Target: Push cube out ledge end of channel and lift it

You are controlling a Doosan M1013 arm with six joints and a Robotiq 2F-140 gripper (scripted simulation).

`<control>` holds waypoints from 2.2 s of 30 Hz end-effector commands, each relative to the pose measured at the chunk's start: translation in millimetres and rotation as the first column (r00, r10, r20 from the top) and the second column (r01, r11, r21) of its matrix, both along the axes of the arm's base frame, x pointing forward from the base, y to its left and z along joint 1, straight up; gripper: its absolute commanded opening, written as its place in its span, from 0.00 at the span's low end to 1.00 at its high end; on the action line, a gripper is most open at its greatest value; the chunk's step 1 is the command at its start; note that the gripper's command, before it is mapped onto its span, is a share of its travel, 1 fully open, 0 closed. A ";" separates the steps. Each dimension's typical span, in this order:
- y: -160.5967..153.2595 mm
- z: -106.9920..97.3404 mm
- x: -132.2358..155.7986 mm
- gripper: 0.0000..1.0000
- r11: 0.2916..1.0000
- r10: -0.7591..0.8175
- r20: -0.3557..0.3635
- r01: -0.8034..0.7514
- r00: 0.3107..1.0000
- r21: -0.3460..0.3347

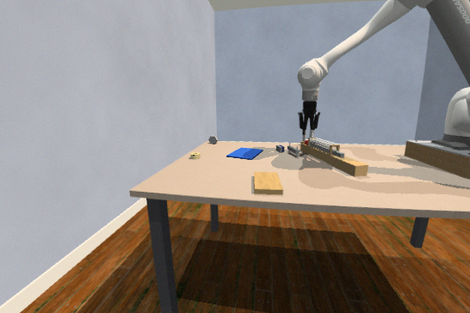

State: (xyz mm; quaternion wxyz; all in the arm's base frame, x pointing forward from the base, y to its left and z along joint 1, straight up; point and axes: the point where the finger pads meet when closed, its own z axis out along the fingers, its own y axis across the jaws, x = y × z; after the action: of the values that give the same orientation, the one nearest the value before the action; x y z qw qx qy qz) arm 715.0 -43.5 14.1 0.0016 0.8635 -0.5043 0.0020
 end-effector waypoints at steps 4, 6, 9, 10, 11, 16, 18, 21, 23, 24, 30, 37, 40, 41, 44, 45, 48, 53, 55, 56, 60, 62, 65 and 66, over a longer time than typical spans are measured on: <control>0.0 -11.9 0.0 0.25 1.000 0.000 0.000 0.000 1.000 0.000; 0.0 -15.5 0.1 0.25 1.000 0.000 0.000 0.000 1.000 0.000; -0.1 -18.2 0.1 0.25 1.000 0.000 0.000 0.000 1.000 0.000; -0.1 -18.2 0.1 0.25 1.000 0.000 0.000 0.000 1.000 0.000; -0.1 -18.2 0.1 0.25 1.000 0.000 0.000 0.000 1.000 0.000; -0.1 -18.4 0.1 0.25 1.000 0.000 0.000 0.000 1.000 0.000; -0.1 -18.4 0.1 0.25 1.000 0.000 0.000 0.000 1.000 0.000; -0.1 -18.4 0.1 0.25 1.000 0.000 0.000 0.000 1.000 0.000; -0.1 -18.4 0.1 0.25 1.000 0.000 0.000 0.000 1.000 0.000; -0.1 -18.4 0.1 0.25 1.000 0.000 0.000 0.000 1.000 0.000; -0.1 -18.4 0.1 0.25 1.000 0.000 0.000 0.000 1.000 0.000; -0.1 -18.4 0.1 0.25 1.000 0.000 0.000 0.000 1.000 0.000; -0.1 -18.4 0.1 0.25 1.000 0.000 0.000 0.000 1.000 0.000; -0.1 -18.4 0.1 0.25 1.000 0.000 0.000 0.000 1.000 0.000; -0.1 -18.4 0.1 0.25 1.000 0.000 0.000 0.000 1.000 0.000; -0.1 -18.4 0.1 0.25 1.000 0.000 0.000 0.000 1.000 0.000; -0.1 -18.4 0.1 0.00 1.000 0.000 0.000 0.000 1.000 0.000; -0.1 -18.4 0.1 0.00 1.000 0.000 0.000 0.000 1.000 0.000; -0.1 -18.4 0.1 0.00 1.000 0.000 0.000 0.000 1.000 0.000; -0.1 -18.4 0.1 0.00 1.000 0.000 0.000 0.000 1.000 0.000; -0.1 -18.4 0.1 0.00 1.000 0.000 0.000 0.000 1.000 0.000; -0.1 -18.4 0.1 0.00 1.000 0.000 0.000 0.000 1.000 0.000; -0.1 -18.4 0.1 0.00 1.000 0.000 0.000 0.000 1.000 0.000; -0.1 -18.4 0.1 0.00 1.000 0.000 0.000 0.000 1.000 0.000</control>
State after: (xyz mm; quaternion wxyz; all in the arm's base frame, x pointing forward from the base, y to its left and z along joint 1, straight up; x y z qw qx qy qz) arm 715.1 -43.6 -4.3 0.0016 0.8635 -0.5043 0.0021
